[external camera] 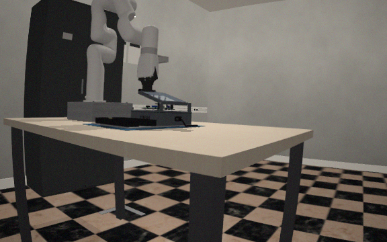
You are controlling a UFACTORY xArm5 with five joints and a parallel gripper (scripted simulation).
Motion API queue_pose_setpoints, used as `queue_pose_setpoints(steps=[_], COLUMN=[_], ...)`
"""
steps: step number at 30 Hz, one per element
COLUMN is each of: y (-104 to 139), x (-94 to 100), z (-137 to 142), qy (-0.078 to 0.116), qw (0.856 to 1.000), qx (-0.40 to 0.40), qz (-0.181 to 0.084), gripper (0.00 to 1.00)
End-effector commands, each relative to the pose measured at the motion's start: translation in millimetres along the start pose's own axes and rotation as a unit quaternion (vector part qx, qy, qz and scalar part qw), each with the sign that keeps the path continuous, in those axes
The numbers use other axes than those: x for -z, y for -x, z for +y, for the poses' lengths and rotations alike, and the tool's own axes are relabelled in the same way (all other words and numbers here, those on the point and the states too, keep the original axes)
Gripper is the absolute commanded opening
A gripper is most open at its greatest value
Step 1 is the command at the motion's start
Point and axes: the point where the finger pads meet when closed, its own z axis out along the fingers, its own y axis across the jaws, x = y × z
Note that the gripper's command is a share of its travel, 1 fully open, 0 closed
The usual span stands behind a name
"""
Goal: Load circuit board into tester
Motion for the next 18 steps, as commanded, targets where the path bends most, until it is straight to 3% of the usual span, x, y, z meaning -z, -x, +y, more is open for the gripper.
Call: queue_pose_setpoints(steps=[1,18], y=[0,0], x=[-4.1,-21.3], z=[0,-4], qy=[0.002,0.002], qw=[1.0,1.0], qx=[0.0,0.0], qz=[0.0,0.0], gripper=[0.0,0.0])
